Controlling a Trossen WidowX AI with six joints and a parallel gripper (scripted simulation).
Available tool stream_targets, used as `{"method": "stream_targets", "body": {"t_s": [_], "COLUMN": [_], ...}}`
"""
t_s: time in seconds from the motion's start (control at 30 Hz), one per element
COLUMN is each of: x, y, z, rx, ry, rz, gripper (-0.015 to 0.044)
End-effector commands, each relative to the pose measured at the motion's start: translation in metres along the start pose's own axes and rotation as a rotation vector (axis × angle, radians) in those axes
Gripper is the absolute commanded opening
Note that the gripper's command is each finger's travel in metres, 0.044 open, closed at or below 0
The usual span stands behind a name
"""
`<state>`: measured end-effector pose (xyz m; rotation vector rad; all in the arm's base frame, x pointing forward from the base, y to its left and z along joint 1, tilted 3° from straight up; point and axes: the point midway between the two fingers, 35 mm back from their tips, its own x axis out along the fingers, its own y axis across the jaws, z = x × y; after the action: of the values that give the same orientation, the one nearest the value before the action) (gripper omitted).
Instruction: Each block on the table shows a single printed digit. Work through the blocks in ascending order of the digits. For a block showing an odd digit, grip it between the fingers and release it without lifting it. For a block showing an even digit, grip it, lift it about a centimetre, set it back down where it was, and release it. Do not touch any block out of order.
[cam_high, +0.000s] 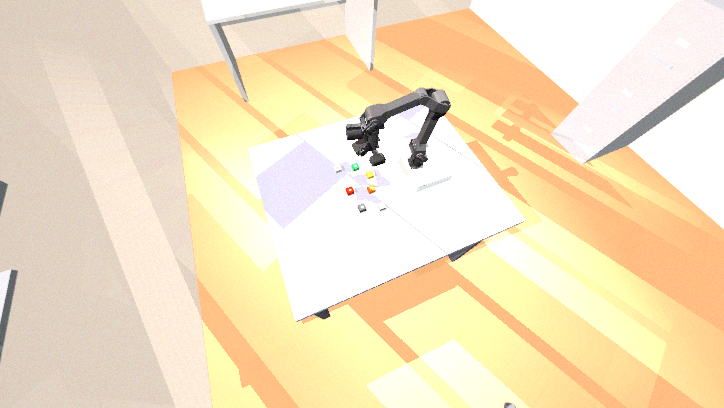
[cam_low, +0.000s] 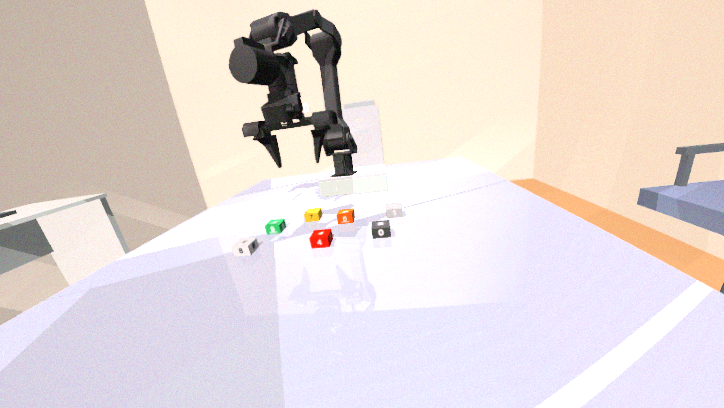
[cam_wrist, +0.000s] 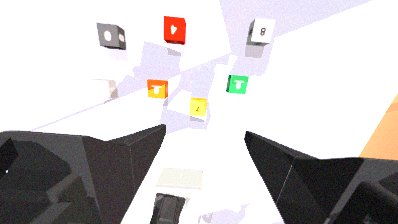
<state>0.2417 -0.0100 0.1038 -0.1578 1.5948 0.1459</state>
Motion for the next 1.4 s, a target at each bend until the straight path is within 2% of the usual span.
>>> {"method": "stream_targets", "body": {"t_s": [0.0,0.2,0.9,1.13,1.37], "x": [-0.001,-0.001,-0.001,-0.003,-0.003], "y": [0.023,0.087,0.092,0.175,0.184], "z": [0.013,0.033,0.033,0.019,0.016], "rx": [-0.003,-0.003,-0.003,-0.004,-0.004], "ry": [-0.005,-0.007,-0.007,-0.005,-0.005], "rz": [0.005,0.011,0.011,0.019,0.02], "gripper": [0.04,0.04,0.04,0.04,0.04]}}
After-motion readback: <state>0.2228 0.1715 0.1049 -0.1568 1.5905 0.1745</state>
